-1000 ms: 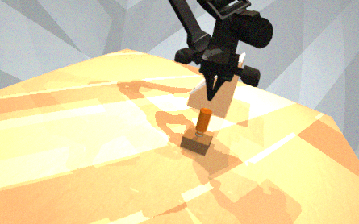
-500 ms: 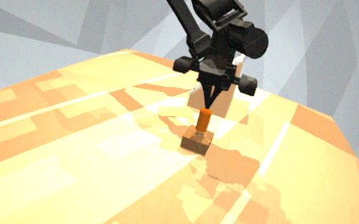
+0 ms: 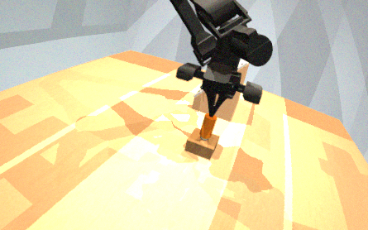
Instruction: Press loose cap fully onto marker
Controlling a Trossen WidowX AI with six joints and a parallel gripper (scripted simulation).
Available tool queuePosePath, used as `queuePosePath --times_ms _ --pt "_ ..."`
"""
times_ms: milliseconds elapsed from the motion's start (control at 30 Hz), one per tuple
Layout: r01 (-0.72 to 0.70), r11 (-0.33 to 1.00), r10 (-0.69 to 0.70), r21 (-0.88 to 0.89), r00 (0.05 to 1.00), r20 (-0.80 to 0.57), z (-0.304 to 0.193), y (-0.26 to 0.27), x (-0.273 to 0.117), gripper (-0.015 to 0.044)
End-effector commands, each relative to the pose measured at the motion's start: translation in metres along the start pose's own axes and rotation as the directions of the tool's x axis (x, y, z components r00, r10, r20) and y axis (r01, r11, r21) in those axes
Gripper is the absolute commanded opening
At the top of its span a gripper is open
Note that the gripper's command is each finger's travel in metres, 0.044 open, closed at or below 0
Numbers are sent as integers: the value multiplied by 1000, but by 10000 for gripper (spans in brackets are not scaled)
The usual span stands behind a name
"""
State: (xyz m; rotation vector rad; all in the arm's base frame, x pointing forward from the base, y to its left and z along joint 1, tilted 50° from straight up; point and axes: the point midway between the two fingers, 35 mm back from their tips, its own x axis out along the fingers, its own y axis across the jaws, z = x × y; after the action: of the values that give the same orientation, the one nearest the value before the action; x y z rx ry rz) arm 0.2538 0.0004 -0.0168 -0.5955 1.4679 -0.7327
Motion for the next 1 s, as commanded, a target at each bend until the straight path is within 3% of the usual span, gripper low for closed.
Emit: queuePosePath --times_ms 0,200,367,900,967 --pt "-2 1000 2 3 1000 0 1 0 -3 0" --pt "-5 1000 5 -1 1000 -1 1 2 -80 0" --pt "-4 1000 4 -1 1000 -1 0 1 -90 0" --pt "-4 1000 4 -1 1000 -1 0 1 -90 420" --pt "-4 1000 4 -1 1000 -1 0 1 -90 440"
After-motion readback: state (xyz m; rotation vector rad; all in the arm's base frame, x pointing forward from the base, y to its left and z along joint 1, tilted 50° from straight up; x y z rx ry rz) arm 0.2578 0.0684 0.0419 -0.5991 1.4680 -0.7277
